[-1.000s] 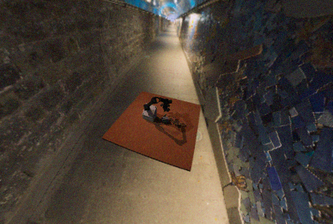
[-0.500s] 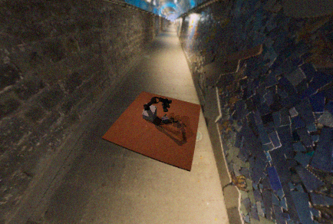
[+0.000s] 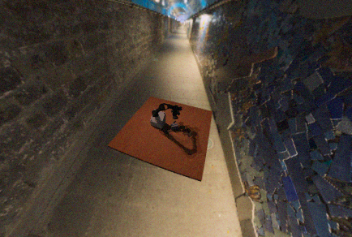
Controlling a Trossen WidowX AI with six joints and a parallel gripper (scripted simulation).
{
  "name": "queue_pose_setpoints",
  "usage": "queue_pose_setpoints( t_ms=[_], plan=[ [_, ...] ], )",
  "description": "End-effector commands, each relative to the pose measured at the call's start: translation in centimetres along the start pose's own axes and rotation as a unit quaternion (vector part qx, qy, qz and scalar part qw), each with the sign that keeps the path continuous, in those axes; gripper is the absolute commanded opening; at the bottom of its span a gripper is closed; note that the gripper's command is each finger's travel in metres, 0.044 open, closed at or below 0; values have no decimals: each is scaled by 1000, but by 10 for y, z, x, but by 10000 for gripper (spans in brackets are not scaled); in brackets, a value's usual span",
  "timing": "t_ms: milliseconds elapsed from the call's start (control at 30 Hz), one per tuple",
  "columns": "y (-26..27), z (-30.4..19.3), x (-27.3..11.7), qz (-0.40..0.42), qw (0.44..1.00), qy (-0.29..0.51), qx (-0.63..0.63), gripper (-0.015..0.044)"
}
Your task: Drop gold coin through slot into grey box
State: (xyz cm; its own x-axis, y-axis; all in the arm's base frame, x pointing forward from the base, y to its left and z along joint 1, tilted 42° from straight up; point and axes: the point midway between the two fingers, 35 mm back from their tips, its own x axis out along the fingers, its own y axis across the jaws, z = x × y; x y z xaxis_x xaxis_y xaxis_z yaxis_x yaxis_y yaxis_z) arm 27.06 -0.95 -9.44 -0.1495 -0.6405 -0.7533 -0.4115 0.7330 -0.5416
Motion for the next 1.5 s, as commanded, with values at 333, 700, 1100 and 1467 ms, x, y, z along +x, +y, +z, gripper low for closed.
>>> queue_pose_setpoints(
  t_ms=[333, 700, 1100, 1467],
  plan=[
    [-34, -3, -1, 0, 1000, -1, 0, 0],
    [-60, -8, -1, 0, 1000, -1, 2, 0],
    [-90, -16, 0, -4, 1000, 1, 0, 0],
    [-104, -21, 0, -6, 1000, 3, 0, 0]
  ],
)
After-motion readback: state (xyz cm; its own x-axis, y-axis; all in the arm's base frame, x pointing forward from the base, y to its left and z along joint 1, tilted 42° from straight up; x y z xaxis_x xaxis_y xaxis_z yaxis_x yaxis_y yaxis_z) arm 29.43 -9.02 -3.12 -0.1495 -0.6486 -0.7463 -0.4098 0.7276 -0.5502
